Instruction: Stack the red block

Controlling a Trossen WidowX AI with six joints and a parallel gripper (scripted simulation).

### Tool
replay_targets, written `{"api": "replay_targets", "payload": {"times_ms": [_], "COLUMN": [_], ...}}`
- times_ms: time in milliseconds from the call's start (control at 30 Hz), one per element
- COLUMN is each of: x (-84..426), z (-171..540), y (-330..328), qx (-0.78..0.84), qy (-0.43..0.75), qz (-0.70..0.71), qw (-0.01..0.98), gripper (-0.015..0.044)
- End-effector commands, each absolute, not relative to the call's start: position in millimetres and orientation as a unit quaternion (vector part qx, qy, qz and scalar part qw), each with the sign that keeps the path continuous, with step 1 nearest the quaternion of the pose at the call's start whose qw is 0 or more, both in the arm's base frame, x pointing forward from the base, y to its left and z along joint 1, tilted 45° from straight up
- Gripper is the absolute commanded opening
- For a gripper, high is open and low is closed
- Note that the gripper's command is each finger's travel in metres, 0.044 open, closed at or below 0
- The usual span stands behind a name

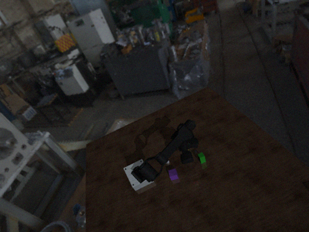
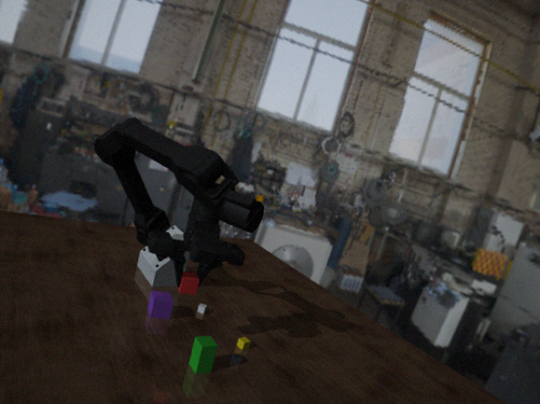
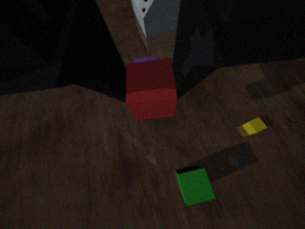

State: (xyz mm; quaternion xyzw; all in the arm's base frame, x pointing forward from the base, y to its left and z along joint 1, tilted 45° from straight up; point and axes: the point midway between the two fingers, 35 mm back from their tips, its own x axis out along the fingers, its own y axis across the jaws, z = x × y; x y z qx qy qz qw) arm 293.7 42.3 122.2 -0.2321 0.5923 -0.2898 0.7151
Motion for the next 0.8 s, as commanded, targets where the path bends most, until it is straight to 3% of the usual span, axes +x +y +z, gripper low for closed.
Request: {"api": "replay_targets", "payload": {"times_ms": [0, 767], "x": [308, 381], "z": [123, 106], "y": [47, 58], "qx": [-0.233, -0.236], "qy": [0.59, 0.591], "qz": [-0.289, -0.289], "qw": [0.717, 0.715], "gripper": [0.0, 0.0]}}
